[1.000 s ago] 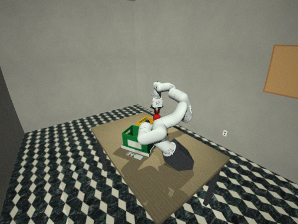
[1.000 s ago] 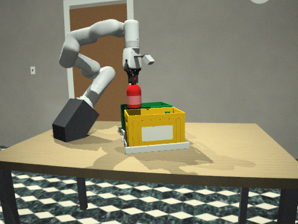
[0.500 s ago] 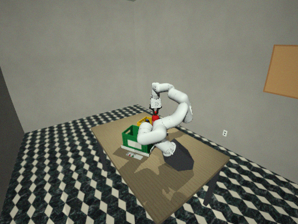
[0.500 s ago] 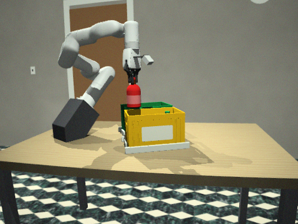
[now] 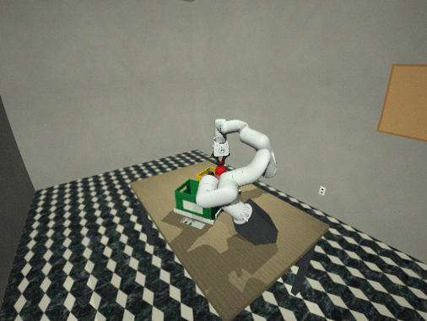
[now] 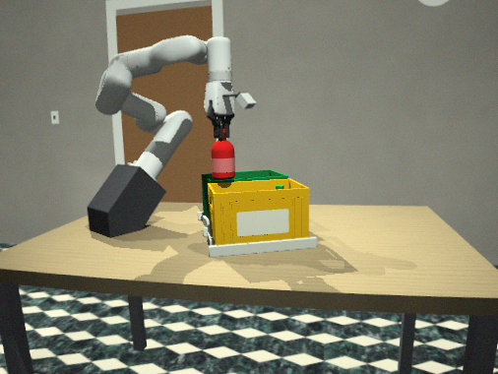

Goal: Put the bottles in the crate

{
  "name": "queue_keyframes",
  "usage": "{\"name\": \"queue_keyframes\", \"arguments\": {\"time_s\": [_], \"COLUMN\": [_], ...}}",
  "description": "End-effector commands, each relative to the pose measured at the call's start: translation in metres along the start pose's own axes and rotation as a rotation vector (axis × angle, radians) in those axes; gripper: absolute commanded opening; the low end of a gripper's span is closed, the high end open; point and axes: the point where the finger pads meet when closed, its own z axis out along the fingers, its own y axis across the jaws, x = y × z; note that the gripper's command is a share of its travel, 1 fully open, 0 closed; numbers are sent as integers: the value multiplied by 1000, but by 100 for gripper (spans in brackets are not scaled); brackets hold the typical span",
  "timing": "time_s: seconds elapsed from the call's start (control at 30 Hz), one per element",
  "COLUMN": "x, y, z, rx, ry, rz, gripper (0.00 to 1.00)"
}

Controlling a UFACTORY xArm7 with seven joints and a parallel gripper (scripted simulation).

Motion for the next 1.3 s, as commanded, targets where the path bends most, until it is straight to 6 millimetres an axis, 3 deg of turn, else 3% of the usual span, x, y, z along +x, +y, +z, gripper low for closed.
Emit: {"name": "queue_keyframes", "arguments": {"time_s": [0.0, 1.27], "x": [-6, -50], "y": [-7, -59], "z": [-2, -2], "rx": [-1, -1], "ry": [5, 4], "rz": [1, 1], "gripper": [0, 0]}}
